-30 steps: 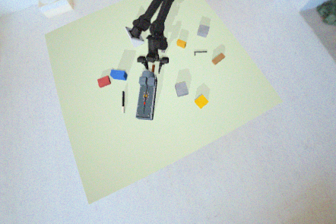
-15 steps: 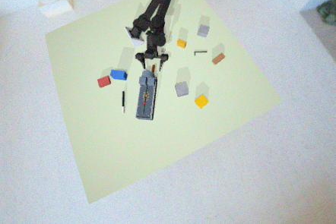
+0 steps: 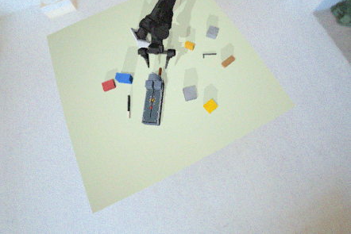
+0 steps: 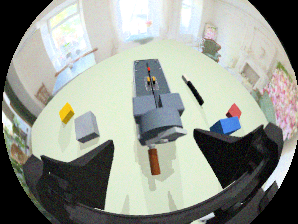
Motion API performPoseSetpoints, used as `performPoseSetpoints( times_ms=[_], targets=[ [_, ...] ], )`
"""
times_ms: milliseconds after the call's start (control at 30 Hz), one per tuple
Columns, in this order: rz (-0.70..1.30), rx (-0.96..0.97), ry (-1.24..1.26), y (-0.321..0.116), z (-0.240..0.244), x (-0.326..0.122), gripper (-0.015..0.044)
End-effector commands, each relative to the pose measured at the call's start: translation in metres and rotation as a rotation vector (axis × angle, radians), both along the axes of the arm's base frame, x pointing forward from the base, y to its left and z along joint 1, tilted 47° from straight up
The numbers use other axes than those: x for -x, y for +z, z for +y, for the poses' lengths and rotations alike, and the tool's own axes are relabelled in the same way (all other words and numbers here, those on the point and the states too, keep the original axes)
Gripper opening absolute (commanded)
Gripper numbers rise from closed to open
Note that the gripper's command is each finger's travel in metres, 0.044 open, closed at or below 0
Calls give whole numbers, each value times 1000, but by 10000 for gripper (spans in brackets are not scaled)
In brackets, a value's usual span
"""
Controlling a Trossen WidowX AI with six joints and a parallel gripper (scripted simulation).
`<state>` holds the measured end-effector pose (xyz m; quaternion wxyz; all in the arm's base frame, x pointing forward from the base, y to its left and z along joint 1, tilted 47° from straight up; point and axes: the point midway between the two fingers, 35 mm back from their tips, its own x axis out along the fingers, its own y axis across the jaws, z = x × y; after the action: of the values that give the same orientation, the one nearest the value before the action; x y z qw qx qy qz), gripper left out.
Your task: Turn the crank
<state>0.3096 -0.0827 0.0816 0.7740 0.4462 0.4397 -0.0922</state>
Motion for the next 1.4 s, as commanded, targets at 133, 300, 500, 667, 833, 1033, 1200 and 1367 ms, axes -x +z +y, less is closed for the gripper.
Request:
performPoseSetpoints(
  times_ms=[133,300,500,667,833,1033,1200,1367],
  targets=[
    [-2,-3,-1,31,-32,5,440],
    [-14,-9,54,28,-39,-5,440],
    [-41,-21,145,19,-52,-22,440],
    [-73,-31,216,10,-64,-35,440],
    [-111,-42,281,-2,-76,-47,440],
    [-166,-53,353,-18,-91,-60,440],
    [-215,-62,401,-33,-103,-69,440],
    [-236,-63,420,-40,-107,-72,440]
  ],
)
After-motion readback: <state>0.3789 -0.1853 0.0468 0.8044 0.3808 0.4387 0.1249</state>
